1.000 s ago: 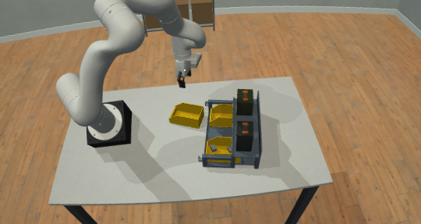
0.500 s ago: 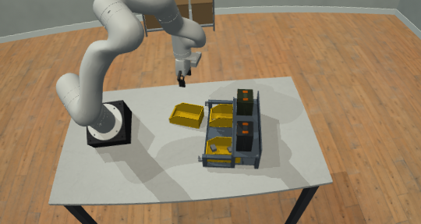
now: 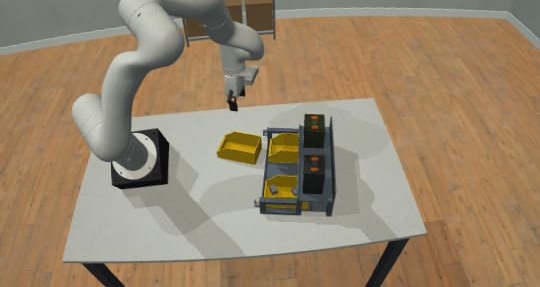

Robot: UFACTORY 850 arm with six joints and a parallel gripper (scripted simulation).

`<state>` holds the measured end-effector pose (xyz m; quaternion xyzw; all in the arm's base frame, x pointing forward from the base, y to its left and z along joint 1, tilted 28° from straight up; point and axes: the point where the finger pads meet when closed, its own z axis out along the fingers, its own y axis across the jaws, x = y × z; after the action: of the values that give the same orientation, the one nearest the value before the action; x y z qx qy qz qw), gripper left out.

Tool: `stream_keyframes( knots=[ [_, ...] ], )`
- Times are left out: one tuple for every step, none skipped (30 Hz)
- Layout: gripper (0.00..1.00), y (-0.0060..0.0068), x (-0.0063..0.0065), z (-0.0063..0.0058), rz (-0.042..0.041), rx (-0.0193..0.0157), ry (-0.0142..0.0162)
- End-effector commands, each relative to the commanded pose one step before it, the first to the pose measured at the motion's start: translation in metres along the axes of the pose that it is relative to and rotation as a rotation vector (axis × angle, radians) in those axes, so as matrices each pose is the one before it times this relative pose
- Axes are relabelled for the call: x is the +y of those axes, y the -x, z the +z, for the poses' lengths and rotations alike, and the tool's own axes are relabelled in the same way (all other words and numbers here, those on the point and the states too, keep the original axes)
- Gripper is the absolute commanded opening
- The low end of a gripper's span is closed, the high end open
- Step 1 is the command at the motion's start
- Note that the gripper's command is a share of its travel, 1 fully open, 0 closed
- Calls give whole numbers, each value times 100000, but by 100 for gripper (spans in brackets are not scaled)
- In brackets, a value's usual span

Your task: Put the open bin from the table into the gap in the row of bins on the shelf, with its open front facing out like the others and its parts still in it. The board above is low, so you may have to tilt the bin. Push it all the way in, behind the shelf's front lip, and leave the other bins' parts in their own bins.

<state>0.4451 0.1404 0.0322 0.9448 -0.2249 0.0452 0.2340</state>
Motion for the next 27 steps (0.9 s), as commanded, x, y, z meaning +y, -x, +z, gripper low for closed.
stream_keyframes(
  knots=[
    [100, -51, -59, -123, 32, 98, -146],
    [100, 0, 0, 0, 0, 0, 0],
    [100, 0, 0, 0, 0, 0, 0],
    [100, 0, 0, 0, 0, 0, 0],
    [100, 0, 0, 0, 0, 0, 0],
    [100, 0, 0, 0, 0, 0, 0],
    [100, 0, 0, 0, 0, 0, 0],
    [100, 0, 0, 0, 0, 0, 0],
    [100, 0, 0, 0, 0, 0, 0],
    [100, 0, 0, -23, -1, -1, 2],
    [100, 0, -1, -26, 0, 0, -1],
    [100, 0, -1, -26, 0, 0, -1],
    [100, 0, -1, -26, 0, 0, -1],
    [100, 0, -1, -26, 0, 0, -1],
    [100, 0, 0, 0, 0, 0, 0],
    [100, 0, 0, 0, 0, 0, 0],
    [100, 0, 0, 0, 0, 0, 0],
    [100, 0, 0, 0, 0, 0, 0],
    [100, 0, 0, 0, 0, 0, 0],
    [100, 0, 0, 0, 0, 0, 0],
    [100, 0, 0, 0, 0, 0, 0],
    [100, 0, 0, 0, 0, 0, 0],
    [100, 0, 0, 0, 0, 0, 0],
    [100, 0, 0, 0, 0, 0, 0],
    [100, 0, 0, 0, 0, 0, 0],
    [100, 0, 0, 0, 0, 0, 0],
    [100, 0, 0, 1101, 0, 0, 1]
  ],
)
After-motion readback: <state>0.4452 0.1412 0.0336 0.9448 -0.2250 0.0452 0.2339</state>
